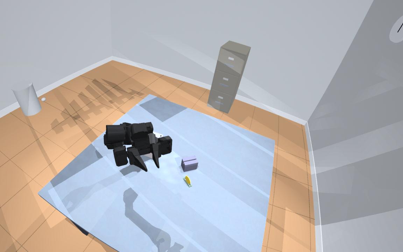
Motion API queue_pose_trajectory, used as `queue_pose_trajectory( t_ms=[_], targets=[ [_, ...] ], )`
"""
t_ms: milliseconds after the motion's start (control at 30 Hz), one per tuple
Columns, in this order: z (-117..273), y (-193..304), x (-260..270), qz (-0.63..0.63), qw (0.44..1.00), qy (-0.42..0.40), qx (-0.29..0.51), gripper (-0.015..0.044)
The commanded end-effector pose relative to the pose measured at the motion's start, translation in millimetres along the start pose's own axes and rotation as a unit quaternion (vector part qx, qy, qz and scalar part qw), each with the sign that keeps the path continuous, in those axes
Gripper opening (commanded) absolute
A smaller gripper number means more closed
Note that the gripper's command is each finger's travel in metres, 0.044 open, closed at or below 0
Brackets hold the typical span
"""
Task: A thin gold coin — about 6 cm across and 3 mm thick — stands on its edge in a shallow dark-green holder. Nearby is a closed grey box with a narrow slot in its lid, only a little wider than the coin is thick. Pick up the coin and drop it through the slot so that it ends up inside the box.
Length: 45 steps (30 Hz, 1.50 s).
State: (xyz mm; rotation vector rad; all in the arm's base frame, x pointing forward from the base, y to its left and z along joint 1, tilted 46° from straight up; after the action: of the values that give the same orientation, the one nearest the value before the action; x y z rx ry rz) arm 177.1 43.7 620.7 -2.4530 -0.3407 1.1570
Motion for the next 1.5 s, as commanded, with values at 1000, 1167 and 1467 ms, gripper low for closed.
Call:
queue_pose_trajectory(
  t_ms=[1000,1167,1467],
  targets=[
    [132.2,195.5,392.2,-0.045,0.733,-0.309,0.604,0.0161],
    [177.9,236.5,393.0,0.005,0.669,-0.234,0.706,0.0161],
    [177.1,250.0,392.8,0.008,0.667,-0.231,0.709,0.0161]
  ],
)
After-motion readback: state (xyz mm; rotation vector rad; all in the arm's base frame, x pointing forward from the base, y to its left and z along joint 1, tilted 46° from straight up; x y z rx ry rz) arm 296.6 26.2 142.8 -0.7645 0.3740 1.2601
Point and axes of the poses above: the point midway between the two fingers, 35 mm back from their tips, its own z axis back along the fingers, its own x axis across the jaws, y = z × x, the point moved 5 cm from there along z, back along the fingers, and after that the axes turned 15 degrees about z, right-handed, at the moved point
